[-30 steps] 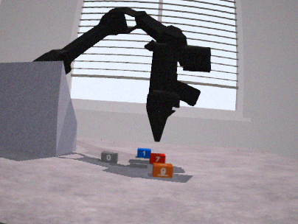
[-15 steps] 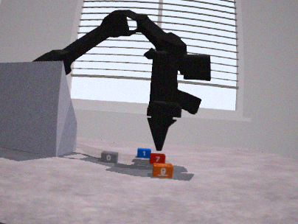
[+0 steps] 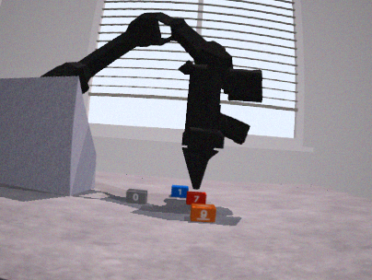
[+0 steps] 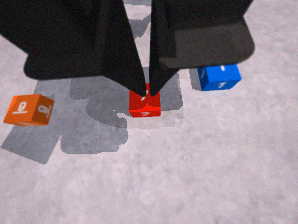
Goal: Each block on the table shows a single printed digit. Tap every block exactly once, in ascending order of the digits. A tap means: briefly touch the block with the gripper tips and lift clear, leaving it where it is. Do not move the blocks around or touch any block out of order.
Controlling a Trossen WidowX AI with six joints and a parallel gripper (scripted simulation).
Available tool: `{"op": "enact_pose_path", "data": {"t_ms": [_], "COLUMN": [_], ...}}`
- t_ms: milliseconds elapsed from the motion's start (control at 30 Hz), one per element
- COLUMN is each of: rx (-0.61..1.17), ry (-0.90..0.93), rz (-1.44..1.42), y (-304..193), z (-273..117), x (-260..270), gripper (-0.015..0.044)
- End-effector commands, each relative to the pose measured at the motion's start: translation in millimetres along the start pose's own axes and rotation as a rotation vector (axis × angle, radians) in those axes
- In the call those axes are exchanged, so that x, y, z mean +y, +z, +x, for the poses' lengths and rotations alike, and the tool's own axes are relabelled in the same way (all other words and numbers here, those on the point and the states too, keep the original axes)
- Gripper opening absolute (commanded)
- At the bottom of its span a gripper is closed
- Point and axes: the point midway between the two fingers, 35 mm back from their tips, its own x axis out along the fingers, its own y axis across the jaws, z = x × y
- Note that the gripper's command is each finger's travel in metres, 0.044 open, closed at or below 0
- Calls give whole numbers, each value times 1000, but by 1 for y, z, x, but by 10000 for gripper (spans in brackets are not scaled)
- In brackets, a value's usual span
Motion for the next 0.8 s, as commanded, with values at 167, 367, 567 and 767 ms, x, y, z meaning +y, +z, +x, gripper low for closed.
{"op": "enact_pose_path", "data": {"t_ms": [167,367,567,767], "rx": [-14,-13,-13,-8], "ry": [-8,-9,-10,-24], "rz": [-5,-4,-4,1], "y": [4,2,2,5], "z": [-32,-100,-100,-104], "x": [-2,-1,-4,-92], "gripper": [20,20,20,20]}}
